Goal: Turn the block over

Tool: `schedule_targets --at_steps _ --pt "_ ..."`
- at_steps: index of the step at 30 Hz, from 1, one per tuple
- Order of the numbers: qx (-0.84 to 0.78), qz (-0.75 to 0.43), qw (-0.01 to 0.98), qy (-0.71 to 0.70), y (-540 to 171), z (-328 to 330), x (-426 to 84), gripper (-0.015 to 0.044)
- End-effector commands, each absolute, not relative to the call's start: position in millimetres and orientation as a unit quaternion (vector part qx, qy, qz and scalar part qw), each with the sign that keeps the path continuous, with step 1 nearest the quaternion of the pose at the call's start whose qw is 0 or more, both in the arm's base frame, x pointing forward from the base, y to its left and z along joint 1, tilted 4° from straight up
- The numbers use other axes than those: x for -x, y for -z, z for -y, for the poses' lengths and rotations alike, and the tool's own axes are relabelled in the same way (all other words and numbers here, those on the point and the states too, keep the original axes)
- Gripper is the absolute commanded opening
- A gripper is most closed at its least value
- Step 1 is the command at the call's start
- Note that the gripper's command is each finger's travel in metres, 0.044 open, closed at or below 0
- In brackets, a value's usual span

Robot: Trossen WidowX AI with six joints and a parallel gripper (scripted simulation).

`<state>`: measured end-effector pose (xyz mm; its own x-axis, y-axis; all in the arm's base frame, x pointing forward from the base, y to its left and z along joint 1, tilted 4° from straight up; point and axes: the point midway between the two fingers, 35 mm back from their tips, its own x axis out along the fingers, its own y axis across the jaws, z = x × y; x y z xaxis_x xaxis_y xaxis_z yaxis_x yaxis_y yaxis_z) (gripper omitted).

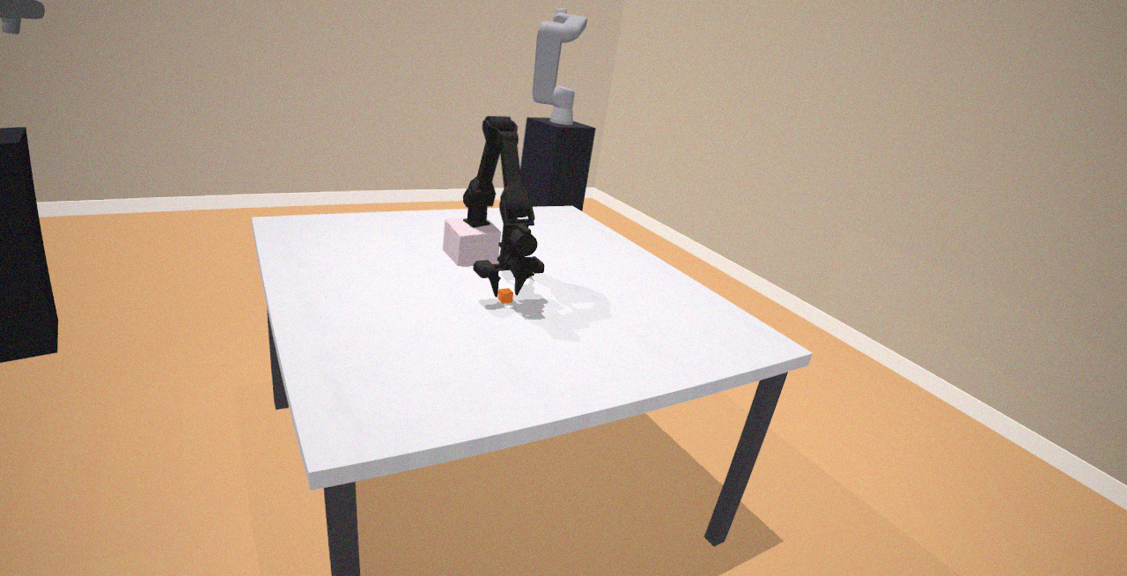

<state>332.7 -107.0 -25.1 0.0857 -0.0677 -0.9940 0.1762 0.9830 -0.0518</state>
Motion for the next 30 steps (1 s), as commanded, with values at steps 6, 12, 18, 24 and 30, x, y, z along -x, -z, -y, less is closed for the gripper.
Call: schedule_targets --at_steps 6,12,18,24,30 --pt "-0.039 -0.674 0.733 0.083 28.1 107.2 -331.0 0.0105" --pt "-0.039 -0.674 0.733 0.083 28.1 107.2 -331.0 0.0065" --pt "-0.039 -0.674 0.733 0.083 28.1 107.2 -331.0 0.0025" --pt "-0.039 -0.674 0.733 0.083 2.0 105.5 -329.3 0.0000" --pt "-0.039 -0.674 0.733 0.083 -1.8 105.2 -328.9 0.0000"
